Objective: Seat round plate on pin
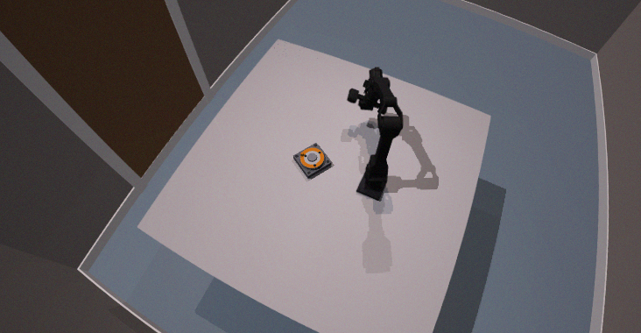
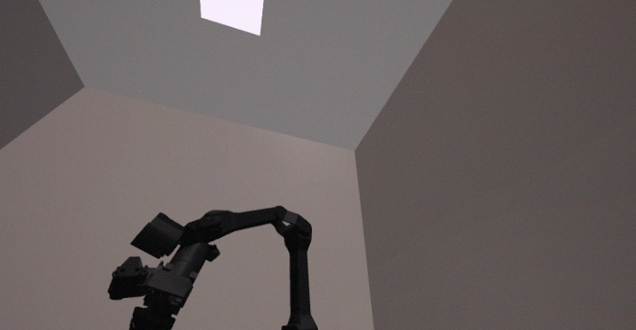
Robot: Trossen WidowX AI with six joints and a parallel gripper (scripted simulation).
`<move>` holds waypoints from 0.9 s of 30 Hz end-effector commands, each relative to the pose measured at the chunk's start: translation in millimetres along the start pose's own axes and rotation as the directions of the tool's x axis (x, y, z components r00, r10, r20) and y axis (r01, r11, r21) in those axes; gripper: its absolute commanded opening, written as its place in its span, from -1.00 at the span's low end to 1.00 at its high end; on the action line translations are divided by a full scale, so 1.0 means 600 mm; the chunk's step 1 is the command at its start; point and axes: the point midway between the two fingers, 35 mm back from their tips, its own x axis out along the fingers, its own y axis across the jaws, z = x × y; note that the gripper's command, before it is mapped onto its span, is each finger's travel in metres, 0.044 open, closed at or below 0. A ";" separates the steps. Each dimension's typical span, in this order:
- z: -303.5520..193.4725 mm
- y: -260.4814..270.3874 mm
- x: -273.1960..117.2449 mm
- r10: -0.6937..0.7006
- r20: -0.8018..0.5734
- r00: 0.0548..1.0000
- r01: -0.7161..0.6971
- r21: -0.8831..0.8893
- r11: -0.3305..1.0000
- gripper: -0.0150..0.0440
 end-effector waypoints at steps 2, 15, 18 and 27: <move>-0.031 0.069 0.014 -0.017 -0.063 0.998 0.007 -0.162 0.987 -0.49; -0.201 0.272 0.030 -0.134 -0.180 0.975 -0.021 -0.669 0.743 -0.49; -0.251 0.307 0.028 -0.166 -0.196 0.966 -0.044 -0.763 0.645 -0.49; -0.416 0.380 0.007 -0.264 -0.194 0.945 -0.118 -0.953 0.278 -0.49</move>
